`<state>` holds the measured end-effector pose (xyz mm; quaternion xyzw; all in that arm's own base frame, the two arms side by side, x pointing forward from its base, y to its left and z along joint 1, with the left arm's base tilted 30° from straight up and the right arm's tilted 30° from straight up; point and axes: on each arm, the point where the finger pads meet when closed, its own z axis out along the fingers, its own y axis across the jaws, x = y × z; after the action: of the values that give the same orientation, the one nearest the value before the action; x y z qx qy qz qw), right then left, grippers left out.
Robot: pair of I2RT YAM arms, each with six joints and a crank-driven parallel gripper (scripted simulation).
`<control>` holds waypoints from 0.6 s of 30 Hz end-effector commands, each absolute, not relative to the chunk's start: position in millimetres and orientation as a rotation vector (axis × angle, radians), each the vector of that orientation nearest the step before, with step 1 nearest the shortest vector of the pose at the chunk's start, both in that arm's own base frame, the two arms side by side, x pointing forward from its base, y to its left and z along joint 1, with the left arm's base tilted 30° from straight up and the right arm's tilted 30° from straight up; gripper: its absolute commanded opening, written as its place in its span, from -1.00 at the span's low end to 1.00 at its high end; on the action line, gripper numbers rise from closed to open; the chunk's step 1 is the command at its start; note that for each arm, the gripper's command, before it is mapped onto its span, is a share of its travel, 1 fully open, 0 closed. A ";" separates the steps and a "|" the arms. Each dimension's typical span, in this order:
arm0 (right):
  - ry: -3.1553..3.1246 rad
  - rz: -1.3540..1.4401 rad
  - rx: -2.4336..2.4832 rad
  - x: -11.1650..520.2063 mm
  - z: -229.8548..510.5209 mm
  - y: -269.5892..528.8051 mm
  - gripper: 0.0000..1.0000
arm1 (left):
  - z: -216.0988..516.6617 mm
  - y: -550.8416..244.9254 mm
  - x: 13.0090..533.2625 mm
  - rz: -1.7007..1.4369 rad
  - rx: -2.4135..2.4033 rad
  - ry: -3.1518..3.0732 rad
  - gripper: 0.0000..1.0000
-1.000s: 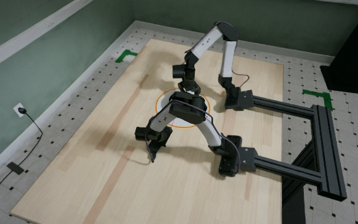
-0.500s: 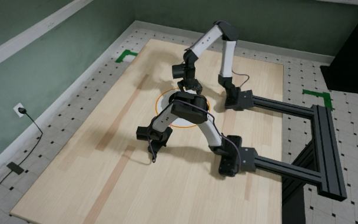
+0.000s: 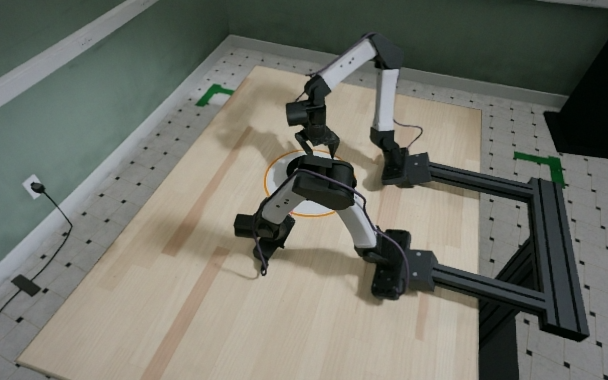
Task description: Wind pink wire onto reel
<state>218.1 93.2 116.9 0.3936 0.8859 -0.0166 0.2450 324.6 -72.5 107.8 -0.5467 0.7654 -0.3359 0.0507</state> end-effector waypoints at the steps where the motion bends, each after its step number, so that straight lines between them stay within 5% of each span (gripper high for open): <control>1: 2.537 -0.110 0.671 241.4 132.4 96.0 0.71 | 98.5 -79.4 309.1 -1.022 -1.753 2.362 -1.00; 18: 2.614 -0.470 -0.647 286.8 152.6 95.5 0.71 | 99.3 -77.1 307.3 -1.022 -1.751 2.363 -1.00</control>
<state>279.3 93.4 139.7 -0.0904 0.9605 -0.1519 0.2150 323.7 -72.8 107.4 -0.5465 0.7653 -0.3363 0.0507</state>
